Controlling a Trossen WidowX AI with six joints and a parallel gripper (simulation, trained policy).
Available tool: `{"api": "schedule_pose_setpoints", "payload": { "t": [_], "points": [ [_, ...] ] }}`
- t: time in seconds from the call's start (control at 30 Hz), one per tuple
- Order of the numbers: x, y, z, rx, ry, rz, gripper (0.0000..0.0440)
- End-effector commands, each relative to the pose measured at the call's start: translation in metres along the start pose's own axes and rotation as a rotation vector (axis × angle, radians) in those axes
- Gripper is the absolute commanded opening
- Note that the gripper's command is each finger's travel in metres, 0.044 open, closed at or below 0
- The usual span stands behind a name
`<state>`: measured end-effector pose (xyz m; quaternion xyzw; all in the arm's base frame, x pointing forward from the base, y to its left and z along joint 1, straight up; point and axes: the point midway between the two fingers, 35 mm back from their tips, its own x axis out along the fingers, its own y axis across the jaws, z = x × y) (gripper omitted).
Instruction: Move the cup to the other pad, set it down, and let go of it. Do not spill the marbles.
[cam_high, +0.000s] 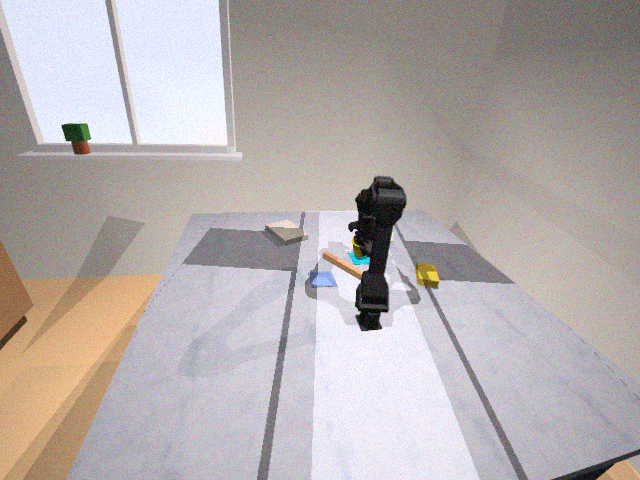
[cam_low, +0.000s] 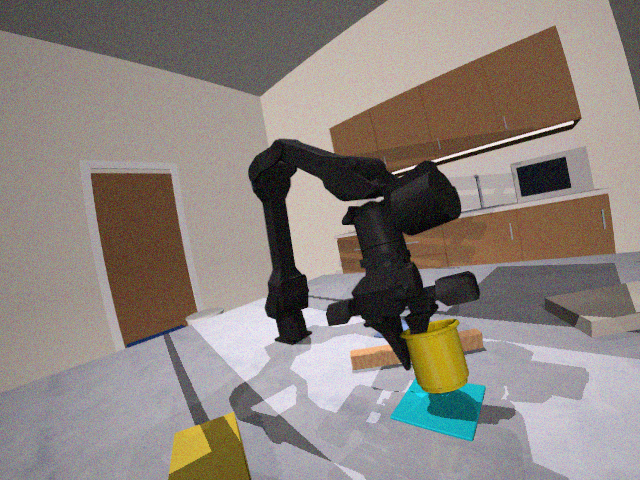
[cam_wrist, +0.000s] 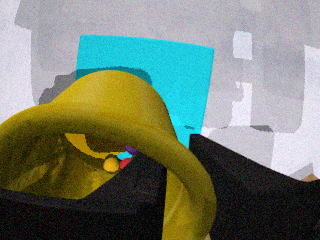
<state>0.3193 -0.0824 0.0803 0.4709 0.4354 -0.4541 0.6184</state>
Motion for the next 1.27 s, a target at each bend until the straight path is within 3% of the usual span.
{"api": "schedule_pose_setpoints", "payload": {
  "t": [0.0, 0.13, 0.53, 0.93, 1.0, 1.23],
  "points": [
    [0.008, -0.006, 0.002, 0.003, -0.004, -0.012, 0.0078],
    [0.006, -0.001, 0.007, 0.022, -0.006, 0.022, 0.0153],
    [-0.015, -0.003, 0.013, 0.046, 0.012, 0.084, 0.0185],
    [-0.054, -0.005, 0.023, 0.080, 0.009, 0.156, 0.0236],
    [-0.062, -0.004, 0.027, 0.085, 0.003, 0.172, 0.0256],
    [-0.081, -0.003, 0.038, 0.113, -0.012, 0.202, 0.0413]
  ]
}}
